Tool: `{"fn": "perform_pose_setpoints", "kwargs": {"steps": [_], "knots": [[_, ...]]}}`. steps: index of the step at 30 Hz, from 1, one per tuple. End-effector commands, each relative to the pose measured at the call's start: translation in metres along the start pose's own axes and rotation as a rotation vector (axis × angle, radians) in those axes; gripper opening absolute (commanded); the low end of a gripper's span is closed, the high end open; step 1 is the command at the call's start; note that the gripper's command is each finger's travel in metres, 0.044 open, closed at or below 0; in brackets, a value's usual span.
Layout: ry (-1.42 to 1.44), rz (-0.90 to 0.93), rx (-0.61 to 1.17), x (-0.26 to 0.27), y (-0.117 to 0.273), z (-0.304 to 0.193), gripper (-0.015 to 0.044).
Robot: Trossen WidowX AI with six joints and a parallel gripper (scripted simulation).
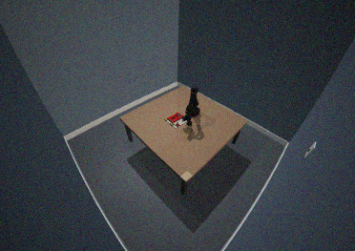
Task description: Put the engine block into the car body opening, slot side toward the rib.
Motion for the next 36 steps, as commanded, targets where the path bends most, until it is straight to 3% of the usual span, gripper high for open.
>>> {"fn": "perform_pose_setpoints", "kwargs": {"steps": [1, 5, 36], "knots": [[0.004, -0.003, -0.003, 0.000, 0.001, 0.001, 0.0105], [0.004, -0.002, -0.003, 0.002, 0.012, 0.001, 0.0000], [0.007, -0.002, -0.002, -0.002, 0.107, -0.002, 0.0000]]}}
Point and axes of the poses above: the point midway between the two fingers, 35 mm back from their tips, its own y axis back along the fingers, its own x axis across the jaws, z = x × y, the point moved 1 cm from there along y, back along the fingers, and after that the axes turned 2 degrees about y, right-handed, at the moved point
